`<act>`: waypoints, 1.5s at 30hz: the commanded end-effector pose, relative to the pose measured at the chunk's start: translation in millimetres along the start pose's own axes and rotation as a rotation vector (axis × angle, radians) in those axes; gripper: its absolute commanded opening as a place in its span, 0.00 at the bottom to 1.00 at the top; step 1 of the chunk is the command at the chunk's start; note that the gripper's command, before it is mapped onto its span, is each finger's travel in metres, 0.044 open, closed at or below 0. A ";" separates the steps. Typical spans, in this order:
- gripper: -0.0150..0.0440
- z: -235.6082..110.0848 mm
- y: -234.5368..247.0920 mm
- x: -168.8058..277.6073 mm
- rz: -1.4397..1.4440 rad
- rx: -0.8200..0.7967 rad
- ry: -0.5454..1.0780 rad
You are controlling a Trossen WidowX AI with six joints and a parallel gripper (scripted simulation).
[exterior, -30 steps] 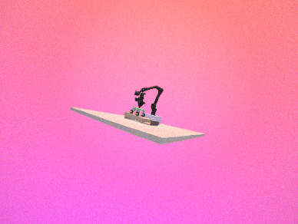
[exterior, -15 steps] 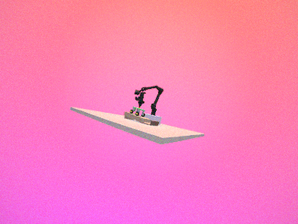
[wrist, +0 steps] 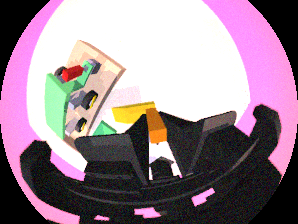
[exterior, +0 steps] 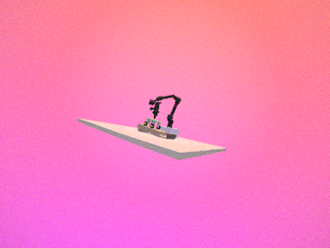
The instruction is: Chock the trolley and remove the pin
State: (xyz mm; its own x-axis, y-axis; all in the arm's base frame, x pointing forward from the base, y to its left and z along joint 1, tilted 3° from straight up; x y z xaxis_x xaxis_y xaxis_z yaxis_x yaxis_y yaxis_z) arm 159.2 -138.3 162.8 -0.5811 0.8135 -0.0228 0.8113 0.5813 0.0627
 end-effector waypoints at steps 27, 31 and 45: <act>0.25 -0.3 -0.3 0.2 -0.989 0.004 0.001; 0.25 -0.3 -0.3 0.2 -1.126 0.003 0.001; 0.25 -0.2 -0.4 0.1 -1.599 0.002 0.001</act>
State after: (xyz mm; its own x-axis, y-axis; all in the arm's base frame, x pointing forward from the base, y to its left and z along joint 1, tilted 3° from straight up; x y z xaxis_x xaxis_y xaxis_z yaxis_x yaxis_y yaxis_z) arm 159.1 -138.3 163.0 -0.8581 -0.5095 -0.0647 -0.5094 0.8603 -0.0186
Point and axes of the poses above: the point midway between the two fingers, 35 mm back from their tips, its own z axis out along the fingers, its own y axis across the jaws, x = y × z, the point moved 6 cm from there along -z, back along the fingers, and after that the axes turned 11 degrees about z, right-handed, at the moved point
